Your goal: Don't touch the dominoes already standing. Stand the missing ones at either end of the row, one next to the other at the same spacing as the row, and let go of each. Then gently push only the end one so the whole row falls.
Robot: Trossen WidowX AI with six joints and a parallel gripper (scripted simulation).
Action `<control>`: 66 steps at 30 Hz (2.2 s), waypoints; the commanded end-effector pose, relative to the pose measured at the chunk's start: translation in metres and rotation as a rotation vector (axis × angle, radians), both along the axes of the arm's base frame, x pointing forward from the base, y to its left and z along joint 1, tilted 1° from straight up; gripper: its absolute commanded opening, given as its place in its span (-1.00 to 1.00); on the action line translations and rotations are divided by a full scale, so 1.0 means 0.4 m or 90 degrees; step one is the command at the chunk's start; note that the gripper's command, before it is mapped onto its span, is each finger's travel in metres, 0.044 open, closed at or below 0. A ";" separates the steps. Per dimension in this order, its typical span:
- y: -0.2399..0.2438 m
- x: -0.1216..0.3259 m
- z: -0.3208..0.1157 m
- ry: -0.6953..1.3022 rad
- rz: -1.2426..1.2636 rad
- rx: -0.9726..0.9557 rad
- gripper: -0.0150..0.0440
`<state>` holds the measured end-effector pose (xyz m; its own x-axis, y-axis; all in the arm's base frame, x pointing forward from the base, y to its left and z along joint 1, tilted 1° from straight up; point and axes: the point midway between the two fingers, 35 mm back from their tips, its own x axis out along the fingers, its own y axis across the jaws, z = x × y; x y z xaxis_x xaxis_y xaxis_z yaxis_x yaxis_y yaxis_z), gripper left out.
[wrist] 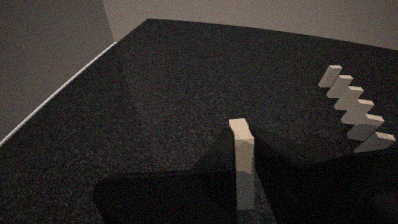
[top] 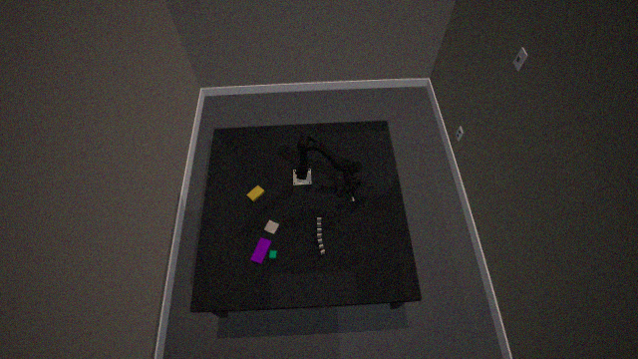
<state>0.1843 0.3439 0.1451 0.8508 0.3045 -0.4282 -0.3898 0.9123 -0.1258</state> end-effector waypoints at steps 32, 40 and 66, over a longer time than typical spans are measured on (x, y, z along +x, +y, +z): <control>-0.219 -0.132 0.018 -0.239 -0.142 0.156 -0.39; -0.227 -0.133 0.018 -0.241 -0.148 0.158 -0.39; -0.206 -0.131 -0.069 -0.236 -0.152 0.170 -0.39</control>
<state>0.1314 0.2620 0.1269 0.9895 0.1433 -0.0171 -0.1425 0.9890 0.0382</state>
